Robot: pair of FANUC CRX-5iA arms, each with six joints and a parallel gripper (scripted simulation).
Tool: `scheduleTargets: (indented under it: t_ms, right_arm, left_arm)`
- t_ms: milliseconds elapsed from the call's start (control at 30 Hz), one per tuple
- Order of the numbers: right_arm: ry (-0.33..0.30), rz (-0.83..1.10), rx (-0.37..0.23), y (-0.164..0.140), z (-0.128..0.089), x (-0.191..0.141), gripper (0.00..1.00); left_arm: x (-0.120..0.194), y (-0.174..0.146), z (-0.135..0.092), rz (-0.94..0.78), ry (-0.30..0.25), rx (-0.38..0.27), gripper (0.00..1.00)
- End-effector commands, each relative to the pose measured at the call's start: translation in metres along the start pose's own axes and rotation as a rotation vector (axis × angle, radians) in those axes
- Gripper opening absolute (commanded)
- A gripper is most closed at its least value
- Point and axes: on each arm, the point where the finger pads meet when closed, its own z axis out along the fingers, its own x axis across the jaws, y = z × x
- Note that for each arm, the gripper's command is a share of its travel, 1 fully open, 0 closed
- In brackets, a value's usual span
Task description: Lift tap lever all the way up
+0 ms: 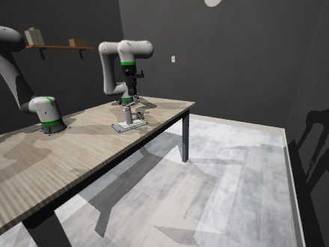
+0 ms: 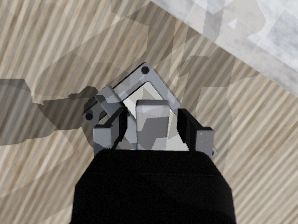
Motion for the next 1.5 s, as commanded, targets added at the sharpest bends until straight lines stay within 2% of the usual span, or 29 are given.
scheduleTargets:
  t_ms: [0,667,1167,1467]
  right_arm:
    - [0.000,0.000,-0.002,0.000,-0.001,0.000,1.00]
    - [0.000,0.000,-0.002,0.000,-0.001,0.000,1.00]
    - [0.000,0.000,-0.002,0.000,-0.001,0.000,1.00]
    - [0.000,0.000,-0.002,0.000,-0.001,0.000,1.00]
  left_arm:
    - [0.000,0.000,-0.001,0.000,0.002,0.001,1.00]
    - [0.000,0.000,-0.009,0.000,0.002,0.001,1.00]
    - [0.000,0.000,-0.049,0.000,0.002,0.001,1.00]
    - [0.000,0.000,-0.064,0.000,0.002,0.001,1.00]
